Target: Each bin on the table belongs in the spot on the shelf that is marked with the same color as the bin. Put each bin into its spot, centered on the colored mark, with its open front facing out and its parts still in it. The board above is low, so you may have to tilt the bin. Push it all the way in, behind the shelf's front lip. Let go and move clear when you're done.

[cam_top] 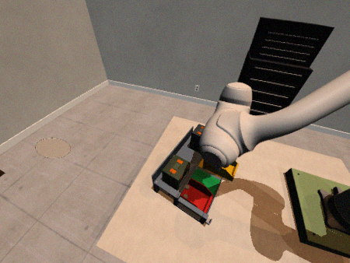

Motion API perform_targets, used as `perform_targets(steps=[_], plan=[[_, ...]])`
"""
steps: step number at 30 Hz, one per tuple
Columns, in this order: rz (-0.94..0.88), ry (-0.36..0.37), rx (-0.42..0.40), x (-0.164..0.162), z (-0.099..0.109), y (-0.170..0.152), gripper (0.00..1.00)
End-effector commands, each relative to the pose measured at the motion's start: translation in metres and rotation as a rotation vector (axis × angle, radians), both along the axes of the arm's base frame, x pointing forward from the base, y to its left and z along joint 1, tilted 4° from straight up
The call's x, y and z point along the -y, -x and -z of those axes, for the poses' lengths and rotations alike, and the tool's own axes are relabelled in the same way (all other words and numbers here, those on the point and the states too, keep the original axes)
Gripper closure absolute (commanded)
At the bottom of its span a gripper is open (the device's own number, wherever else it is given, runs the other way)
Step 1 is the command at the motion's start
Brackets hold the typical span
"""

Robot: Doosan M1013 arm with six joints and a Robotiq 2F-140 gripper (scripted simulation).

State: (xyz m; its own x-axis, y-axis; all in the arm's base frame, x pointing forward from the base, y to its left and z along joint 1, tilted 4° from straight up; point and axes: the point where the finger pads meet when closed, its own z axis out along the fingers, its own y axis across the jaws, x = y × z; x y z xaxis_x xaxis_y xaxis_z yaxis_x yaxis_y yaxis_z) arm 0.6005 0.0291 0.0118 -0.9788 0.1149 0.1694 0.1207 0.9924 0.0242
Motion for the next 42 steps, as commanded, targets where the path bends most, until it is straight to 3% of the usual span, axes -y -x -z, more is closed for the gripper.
perform_targets(steps=[1, 18, 19, 42], plan=[[0.000, 0.000, 0.002, 0.0000, -0.0001, 0.0001, 0.90], [0.000, 0.000, 0.003, 0.0000, 0.0000, 0.0001, 0.90], [0.000, 0.000, 0.003, 0.0000, 0.0000, 0.0001, 0.85], [0.000, 0.000, 0.003, -0.0001, 0.0000, 0.0001, 0.85]])
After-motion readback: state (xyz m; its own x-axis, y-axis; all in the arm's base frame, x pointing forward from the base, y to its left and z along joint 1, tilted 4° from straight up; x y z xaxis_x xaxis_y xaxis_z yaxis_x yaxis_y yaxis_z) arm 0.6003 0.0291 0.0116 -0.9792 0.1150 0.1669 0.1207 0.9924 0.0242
